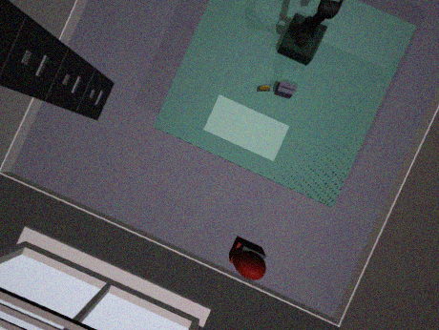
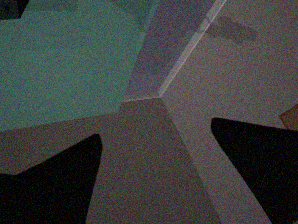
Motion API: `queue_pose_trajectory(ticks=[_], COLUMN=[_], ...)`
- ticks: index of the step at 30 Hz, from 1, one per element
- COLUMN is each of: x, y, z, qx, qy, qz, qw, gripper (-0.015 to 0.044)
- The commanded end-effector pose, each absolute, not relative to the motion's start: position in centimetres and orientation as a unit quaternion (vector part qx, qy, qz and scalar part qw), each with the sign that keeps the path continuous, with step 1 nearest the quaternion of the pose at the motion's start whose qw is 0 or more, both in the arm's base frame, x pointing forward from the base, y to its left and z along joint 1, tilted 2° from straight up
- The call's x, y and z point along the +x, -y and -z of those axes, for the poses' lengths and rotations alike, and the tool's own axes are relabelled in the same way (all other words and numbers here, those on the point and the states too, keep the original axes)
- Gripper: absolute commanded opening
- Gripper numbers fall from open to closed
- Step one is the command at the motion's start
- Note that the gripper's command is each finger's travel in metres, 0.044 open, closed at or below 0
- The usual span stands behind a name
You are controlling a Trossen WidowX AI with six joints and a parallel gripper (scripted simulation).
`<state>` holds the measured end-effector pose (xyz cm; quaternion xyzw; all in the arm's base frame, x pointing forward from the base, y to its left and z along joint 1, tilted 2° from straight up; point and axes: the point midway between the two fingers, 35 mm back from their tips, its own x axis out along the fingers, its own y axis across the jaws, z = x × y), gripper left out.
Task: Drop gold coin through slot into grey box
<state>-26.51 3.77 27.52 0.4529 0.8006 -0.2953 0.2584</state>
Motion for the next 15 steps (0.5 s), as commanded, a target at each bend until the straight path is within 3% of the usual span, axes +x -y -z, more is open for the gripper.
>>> queue_pose_trajectory(ticks=[1, 9, 15], x=[-26.6, -26.9, -23.4], y=[-3.5, 8.1, 17.4], z=[-27.5, -25.2, -23.3], qx=[0.45, 0.345, 0.272], qy=[-0.801, -0.796, -0.771], qz=[0.298, 0.398, 0.447], qw=[0.259, 0.3, 0.364], gripper=[0.0374, 0.0164, 0.0161])
